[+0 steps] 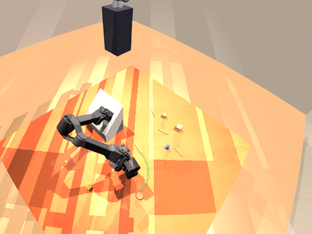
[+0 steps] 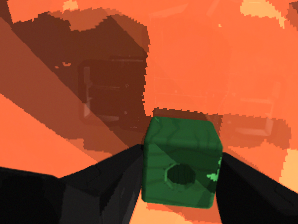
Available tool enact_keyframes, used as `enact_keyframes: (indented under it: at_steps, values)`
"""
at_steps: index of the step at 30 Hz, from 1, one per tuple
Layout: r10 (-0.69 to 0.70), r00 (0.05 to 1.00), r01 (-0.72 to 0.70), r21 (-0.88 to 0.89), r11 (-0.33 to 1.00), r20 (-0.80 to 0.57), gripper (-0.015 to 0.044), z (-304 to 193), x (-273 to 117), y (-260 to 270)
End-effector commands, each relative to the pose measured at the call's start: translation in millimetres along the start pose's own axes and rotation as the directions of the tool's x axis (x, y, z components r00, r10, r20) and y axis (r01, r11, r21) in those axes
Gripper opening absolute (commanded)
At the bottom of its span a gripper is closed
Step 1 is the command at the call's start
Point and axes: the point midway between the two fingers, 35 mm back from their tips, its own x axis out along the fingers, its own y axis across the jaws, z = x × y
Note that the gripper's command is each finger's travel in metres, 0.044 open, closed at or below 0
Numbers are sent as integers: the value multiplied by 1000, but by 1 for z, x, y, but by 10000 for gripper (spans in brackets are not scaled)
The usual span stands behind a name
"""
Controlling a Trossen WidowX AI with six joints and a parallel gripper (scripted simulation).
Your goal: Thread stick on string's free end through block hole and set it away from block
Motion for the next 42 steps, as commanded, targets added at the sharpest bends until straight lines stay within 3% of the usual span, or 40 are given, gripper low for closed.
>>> enact_keyframes:
  at_steps: [1,3,30,42]
  values:
    - [0,1000,0,1,1000,0,42,0,0,0]
    - [0,1000,0,1,1000,0,0,0,0,0]
    - [-1,1000,1,0,1000,-4,0,0,-15,0]
    - [-7,980,7,-1,1000,-199,0,11,-11,0]
